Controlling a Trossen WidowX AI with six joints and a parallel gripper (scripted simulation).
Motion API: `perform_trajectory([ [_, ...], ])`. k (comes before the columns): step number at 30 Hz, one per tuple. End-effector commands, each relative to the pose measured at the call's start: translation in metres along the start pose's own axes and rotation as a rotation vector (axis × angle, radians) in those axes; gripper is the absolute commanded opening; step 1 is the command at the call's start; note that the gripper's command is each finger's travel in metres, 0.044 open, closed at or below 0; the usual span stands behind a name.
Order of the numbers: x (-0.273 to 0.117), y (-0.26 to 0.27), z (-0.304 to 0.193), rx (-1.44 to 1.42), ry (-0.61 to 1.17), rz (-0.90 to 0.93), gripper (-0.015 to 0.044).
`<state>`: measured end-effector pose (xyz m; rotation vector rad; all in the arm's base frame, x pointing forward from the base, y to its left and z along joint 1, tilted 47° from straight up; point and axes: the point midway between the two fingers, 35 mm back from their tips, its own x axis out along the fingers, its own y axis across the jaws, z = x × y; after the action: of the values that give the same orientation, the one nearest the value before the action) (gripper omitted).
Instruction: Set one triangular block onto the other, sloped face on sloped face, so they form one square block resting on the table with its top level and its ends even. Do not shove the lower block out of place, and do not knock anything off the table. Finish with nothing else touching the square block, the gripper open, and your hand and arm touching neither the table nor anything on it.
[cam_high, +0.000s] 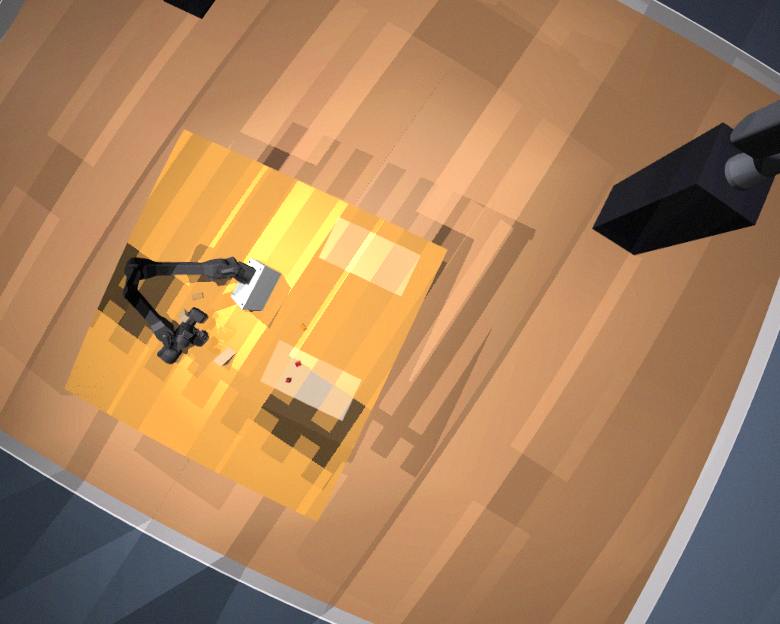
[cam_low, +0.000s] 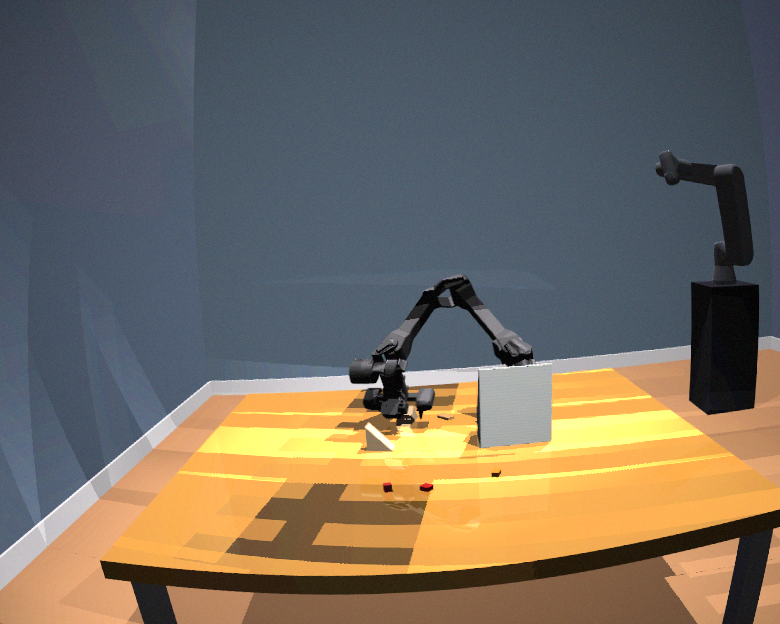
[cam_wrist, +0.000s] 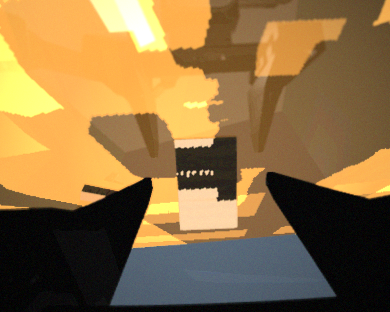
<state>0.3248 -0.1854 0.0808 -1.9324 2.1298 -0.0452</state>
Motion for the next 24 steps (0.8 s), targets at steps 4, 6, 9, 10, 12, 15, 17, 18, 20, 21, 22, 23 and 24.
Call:
perform_trajectory([
  [4,0.0075,0.0028,-0.008,0.004,0.021,0.006,0.044],
  [6,0.0082,0.0025,-0.009,0.004,0.021,0.006,0.044],
  [9,0.0083,0.0025,-0.0092,0.004,0.021,0.006,0.044],
  [10,0.0083,0.0025,-0.0092,0.004,0.021,0.006,0.044],
  [12,0.0083,0.0025,-0.0092,0.004,0.021,0.006,0.044],
  [15,0.0083,0.0025,-0.0092,0.004,0.021,0.006,0.044],
  [17,0.0081,0.0017,-0.0081,0.008,0.017,0.006,0.0387],
  [18,0.0081,0.0017,-0.0081,0.008,0.017,0.006,0.0361],
  [20,0.0081,0.0017,-0.0081,0.008,0.017,0.006,0.0309],
  [21,0.0081,0.0017,-0.0081,0.008,0.017,0.006,0.0282],
  [22,0.0081,0.0017,-0.0081,0.008,0.017,0.006,0.0256],
  [23,0.0081,0.0017,-0.0081,0.008,0.017,0.006,0.023],
  [24,0.0081,0.0017,-0.0081,0.008,0.017,0.006,0.0204],
])
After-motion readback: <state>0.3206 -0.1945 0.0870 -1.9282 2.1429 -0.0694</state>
